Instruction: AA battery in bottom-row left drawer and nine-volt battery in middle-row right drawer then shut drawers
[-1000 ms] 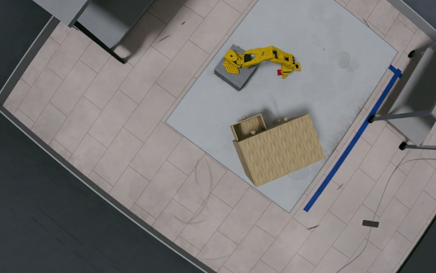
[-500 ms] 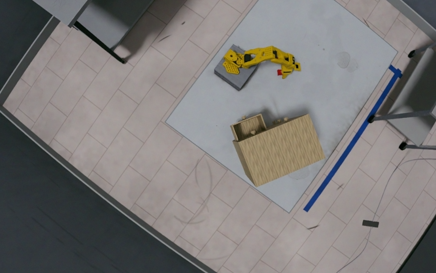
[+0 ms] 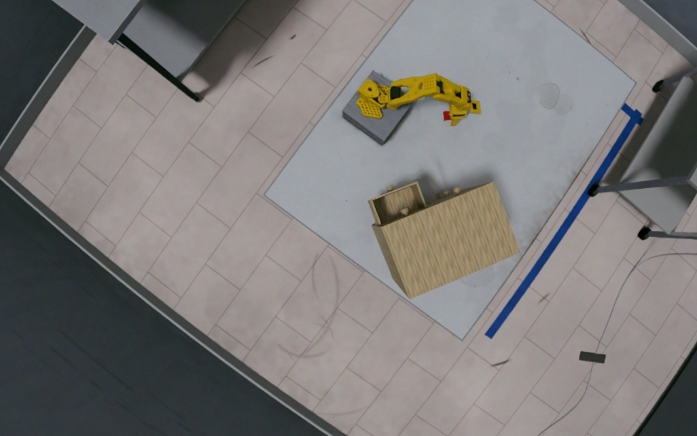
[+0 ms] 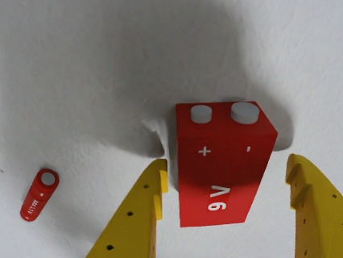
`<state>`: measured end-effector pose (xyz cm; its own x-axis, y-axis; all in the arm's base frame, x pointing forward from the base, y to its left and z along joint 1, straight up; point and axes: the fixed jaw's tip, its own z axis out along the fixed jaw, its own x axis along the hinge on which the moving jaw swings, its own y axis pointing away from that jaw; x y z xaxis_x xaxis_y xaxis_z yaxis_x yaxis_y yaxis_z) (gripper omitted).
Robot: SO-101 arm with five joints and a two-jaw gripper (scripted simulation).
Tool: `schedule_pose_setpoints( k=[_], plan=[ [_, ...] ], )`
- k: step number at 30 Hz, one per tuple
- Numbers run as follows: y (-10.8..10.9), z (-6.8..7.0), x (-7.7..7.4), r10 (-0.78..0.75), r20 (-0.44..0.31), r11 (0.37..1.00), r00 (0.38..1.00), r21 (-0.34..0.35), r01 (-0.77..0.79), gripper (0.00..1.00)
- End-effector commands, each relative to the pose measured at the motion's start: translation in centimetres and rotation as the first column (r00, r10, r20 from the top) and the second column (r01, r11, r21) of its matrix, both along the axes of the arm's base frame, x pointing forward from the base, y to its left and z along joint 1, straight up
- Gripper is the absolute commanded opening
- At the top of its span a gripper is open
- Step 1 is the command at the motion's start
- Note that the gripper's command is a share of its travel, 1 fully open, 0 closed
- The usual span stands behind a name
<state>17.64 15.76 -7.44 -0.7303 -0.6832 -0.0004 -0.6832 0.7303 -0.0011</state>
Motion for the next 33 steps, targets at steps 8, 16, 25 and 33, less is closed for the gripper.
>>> schedule_pose_setpoints(
  k=[8,16,25,33],
  plan=[
    [0.0,-0.34,-0.06,0.012,-0.003,1.0,1.0,-0.001,-0.012,0.3],
    [0.0,-0.34,-0.06,0.012,-0.003,1.0,1.0,-0.001,-0.012,0.26],
    [0.0,-0.34,-0.06,0.012,-0.003,1.0,1.0,-0.001,-0.012,0.2],
    [0.0,-0.34,-0.06,0.012,-0.003,1.0,1.0,-0.001,-0.012,0.17]
  ],
)
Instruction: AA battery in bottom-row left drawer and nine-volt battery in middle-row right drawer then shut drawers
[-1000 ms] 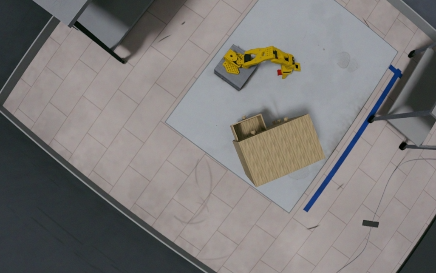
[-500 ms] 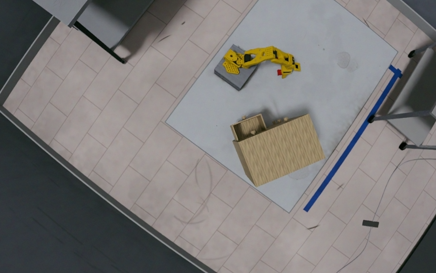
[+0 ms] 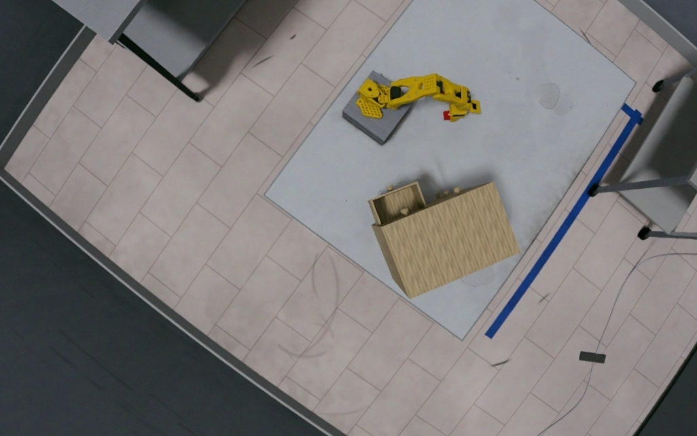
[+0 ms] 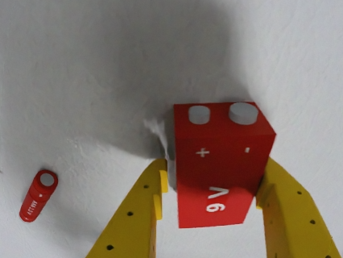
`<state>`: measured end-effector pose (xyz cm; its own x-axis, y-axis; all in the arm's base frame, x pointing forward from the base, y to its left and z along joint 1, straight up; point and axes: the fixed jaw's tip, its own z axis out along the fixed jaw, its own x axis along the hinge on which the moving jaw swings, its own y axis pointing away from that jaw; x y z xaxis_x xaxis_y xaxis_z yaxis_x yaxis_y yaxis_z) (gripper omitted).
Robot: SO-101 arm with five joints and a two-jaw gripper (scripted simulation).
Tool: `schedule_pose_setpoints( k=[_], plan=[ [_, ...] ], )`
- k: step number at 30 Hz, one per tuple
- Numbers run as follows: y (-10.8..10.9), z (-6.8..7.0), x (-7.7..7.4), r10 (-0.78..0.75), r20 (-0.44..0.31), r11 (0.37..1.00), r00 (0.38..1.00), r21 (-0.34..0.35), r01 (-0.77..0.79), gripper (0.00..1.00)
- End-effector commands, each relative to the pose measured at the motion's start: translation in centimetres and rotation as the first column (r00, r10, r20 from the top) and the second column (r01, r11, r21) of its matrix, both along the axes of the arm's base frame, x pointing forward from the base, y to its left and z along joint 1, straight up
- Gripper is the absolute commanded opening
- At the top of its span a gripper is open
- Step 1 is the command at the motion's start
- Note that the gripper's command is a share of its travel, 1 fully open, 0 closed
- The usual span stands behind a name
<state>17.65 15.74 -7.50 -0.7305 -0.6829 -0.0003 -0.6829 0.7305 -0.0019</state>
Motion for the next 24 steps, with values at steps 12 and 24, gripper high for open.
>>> schedule_pose_setpoints(
  k=[12,24],
  plan=[
    [0.02,-0.28,-0.07,0.012,-0.003,1.0,1.0,0.0,-0.012,0.1],
    [0.02,-0.28,-0.07,0.012,-0.003,1.0,1.0,0.0,-0.012,0.02]
  ],
)
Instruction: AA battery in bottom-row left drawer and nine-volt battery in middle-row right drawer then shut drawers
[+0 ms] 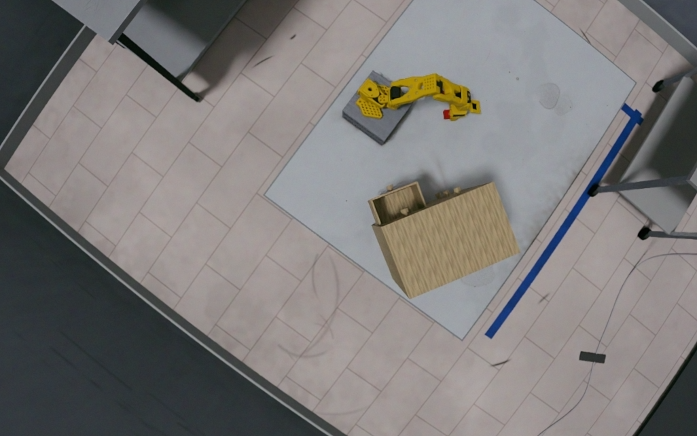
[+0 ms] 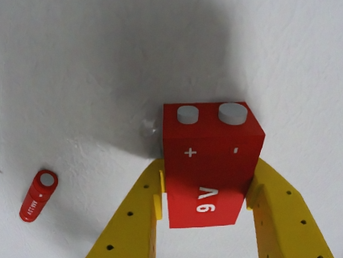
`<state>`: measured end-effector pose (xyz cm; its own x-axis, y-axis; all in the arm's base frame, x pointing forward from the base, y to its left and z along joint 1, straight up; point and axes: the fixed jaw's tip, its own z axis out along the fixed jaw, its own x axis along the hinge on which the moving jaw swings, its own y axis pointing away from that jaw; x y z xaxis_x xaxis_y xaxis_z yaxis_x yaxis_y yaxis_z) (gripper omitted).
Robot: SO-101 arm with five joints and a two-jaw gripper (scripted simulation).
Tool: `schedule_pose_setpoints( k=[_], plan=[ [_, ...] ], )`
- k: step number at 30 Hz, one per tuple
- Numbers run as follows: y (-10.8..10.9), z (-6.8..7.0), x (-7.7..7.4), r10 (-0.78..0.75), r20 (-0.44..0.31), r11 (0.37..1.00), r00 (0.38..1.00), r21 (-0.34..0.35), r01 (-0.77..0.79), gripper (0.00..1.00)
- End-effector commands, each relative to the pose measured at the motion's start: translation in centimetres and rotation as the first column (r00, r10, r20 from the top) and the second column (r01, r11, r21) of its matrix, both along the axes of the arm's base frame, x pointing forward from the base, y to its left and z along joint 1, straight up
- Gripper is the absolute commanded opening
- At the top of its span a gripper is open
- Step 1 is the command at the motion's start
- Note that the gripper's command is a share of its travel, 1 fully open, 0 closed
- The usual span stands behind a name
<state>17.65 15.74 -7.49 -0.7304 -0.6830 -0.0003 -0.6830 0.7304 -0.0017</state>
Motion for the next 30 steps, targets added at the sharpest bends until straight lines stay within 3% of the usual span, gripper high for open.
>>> schedule_pose_setpoints(
  k=[1,22,30],
  plan=[
    [0.0,-0.3,-0.1,0.012,-0.003,1.0,1.0,0.0,-0.012,0.01],
    [0.0,-0.3,-0.1,0.012,-0.003,1.0,1.0,0.0,-0.012,0.0],
    [0.1,1.6,0.1,0.012,-0.003,1.0,1.0,0.0,-0.012,0.0]
  ],
)
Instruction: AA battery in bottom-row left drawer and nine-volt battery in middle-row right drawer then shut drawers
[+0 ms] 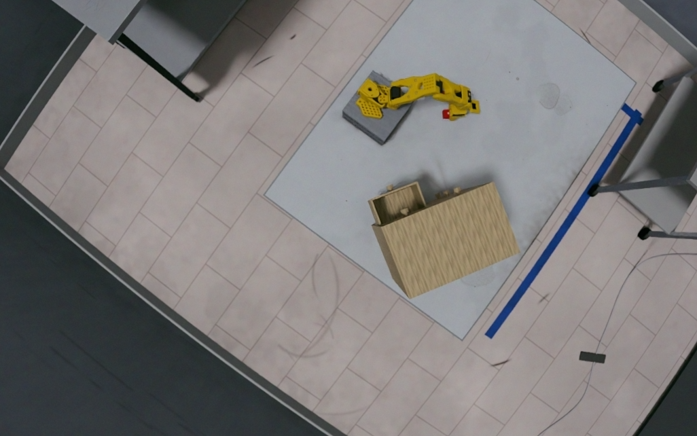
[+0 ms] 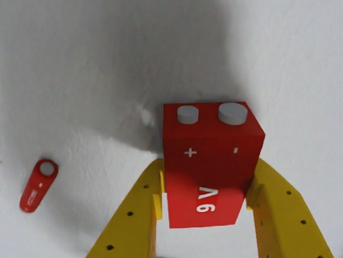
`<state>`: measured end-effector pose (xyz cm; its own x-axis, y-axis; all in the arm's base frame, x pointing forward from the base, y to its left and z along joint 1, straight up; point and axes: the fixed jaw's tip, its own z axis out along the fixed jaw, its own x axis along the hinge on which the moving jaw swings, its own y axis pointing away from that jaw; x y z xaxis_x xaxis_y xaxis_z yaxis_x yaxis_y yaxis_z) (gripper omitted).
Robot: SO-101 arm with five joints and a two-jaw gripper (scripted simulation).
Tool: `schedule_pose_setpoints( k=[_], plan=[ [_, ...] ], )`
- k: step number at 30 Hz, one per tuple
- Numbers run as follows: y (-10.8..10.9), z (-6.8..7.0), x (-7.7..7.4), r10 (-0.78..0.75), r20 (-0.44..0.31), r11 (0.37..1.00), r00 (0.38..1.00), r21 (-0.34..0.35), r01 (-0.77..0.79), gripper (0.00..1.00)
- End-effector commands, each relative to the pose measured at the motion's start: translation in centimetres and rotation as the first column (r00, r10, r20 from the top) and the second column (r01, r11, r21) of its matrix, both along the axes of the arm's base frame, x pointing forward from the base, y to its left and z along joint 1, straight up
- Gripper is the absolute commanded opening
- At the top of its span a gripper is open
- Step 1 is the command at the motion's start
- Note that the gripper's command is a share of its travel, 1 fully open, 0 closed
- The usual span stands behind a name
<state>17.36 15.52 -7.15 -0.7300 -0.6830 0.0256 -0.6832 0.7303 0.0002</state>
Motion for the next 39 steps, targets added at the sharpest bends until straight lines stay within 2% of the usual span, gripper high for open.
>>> schedule_pose_setpoints(
  k=[1,18,26,39],
  plan=[
    [0.3,1.4,0.4,0.011,0.017,1.0,1.0,0.016,-0.012,0.0],
    [0.2,4.9,0.2,0.011,0.017,1.0,1.0,0.016,-0.012,0.0],
    [0.2,4.9,0.2,0.011,0.017,1.0,1.0,0.016,-0.012,0.0],
    [-5.4,5.1,-0.5,-0.246,0.018,0.969,0.969,0.016,0.245,0.0]
  ],
)
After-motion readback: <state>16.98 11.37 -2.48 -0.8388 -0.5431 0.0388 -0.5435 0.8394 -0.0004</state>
